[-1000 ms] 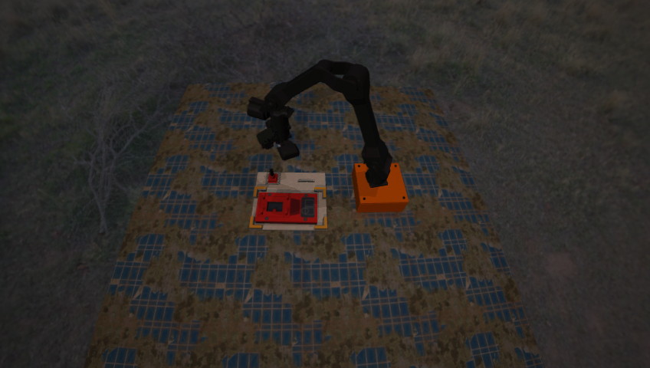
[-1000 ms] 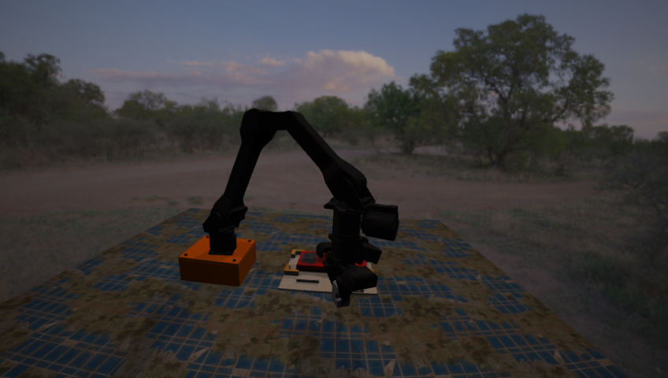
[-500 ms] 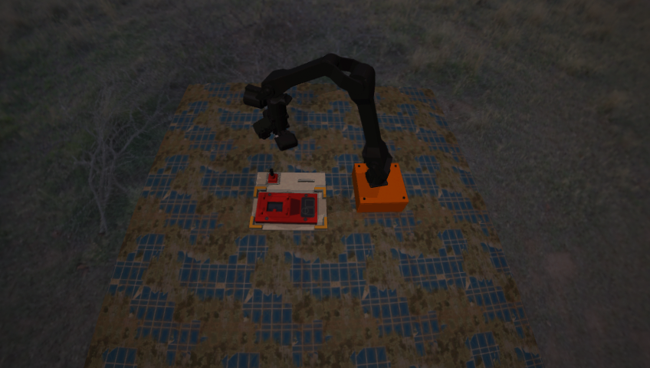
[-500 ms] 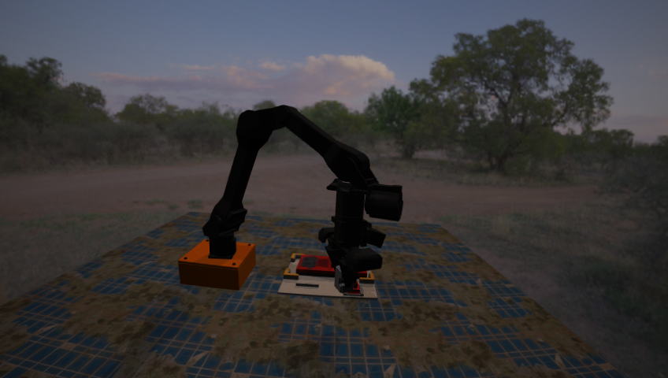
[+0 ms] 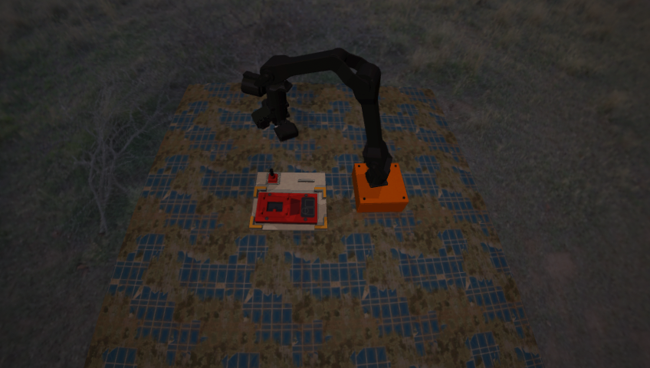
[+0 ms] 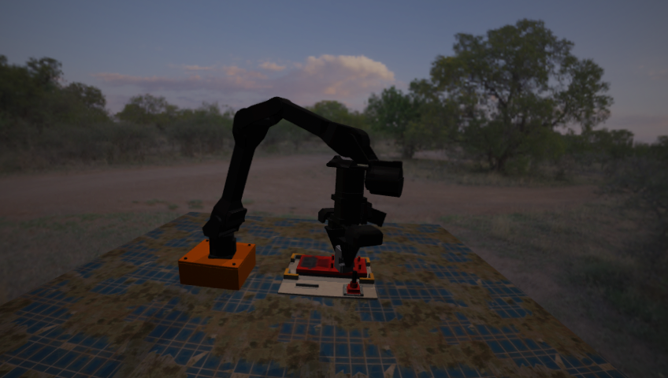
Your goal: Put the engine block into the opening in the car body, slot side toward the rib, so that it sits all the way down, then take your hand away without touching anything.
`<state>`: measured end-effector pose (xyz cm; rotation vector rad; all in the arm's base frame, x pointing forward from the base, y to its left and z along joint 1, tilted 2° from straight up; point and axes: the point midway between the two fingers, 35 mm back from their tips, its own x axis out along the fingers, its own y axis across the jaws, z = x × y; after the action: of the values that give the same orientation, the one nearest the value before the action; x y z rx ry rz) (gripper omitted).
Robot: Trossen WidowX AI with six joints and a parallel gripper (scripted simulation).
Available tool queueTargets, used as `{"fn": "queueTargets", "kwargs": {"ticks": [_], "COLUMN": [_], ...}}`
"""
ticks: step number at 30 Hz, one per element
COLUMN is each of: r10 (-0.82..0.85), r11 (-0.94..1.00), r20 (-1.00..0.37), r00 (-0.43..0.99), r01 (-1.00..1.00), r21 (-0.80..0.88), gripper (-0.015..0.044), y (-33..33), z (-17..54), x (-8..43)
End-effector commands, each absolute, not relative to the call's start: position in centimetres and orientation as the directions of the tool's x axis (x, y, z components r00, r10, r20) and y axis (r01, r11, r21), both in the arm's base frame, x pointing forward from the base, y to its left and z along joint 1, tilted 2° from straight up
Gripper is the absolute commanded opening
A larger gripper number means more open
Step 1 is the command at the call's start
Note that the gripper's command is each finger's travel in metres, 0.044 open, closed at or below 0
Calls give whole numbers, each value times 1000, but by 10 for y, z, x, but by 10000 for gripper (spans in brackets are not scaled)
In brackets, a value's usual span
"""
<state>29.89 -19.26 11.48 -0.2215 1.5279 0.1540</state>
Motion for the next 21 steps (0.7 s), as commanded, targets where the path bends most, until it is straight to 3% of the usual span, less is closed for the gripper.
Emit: {"fn": "queueTargets", "kwargs": {"ticks": [1,21], "r10": [-41,-33], "r11": [971,971], "r20": [-998,-996], "r00": [49,82], "r01": [-233,-234], "r21": [-51,-52], "gripper": [0,0], "y": [-190,-193], "z": [130,112], "x": [297,296]}}
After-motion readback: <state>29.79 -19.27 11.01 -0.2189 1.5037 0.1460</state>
